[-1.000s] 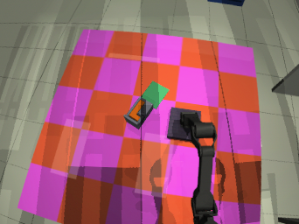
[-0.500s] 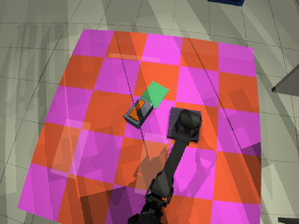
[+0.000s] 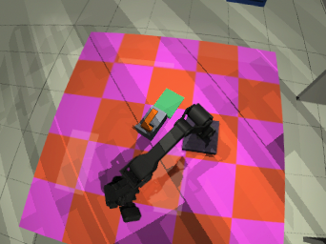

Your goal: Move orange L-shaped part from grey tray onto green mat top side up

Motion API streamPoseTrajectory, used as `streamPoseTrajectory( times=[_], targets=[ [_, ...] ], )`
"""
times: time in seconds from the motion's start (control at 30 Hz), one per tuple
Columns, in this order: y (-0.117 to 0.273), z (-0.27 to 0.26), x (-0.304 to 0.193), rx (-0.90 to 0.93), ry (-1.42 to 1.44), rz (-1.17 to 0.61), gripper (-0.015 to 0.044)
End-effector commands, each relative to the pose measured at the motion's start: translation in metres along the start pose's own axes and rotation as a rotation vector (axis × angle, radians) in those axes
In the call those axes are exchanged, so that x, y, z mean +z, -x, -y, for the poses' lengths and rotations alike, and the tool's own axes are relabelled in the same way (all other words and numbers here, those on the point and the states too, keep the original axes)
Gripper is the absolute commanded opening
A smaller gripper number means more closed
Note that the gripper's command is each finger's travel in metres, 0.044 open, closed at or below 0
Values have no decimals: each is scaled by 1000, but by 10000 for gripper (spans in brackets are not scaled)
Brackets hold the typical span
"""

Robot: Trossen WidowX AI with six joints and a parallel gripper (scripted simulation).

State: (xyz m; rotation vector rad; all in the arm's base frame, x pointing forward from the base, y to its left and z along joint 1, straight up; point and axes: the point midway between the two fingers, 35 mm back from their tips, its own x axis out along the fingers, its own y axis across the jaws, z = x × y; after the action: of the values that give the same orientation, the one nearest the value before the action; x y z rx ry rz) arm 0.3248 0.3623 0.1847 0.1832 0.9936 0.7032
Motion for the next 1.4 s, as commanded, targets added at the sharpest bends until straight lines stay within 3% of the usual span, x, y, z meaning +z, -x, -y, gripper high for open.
streamPoseTrajectory(
  times=[0.0, 0.33, 0.6, 0.87, 1.13, 1.37],
  targets=[
    [25, 71, 1, -165, -144, -43, 180],
    [112, 209, -35, -512, -509, -176, 180],
    [198, 272, -95, -730, -827, -319, 180],
    [198, 274, -98, -734, -834, -322, 180],
    [149, 306, -134, -734, -834, -322, 180],
    [147, 307, -136, -734, -834, -322, 180]
  ],
)
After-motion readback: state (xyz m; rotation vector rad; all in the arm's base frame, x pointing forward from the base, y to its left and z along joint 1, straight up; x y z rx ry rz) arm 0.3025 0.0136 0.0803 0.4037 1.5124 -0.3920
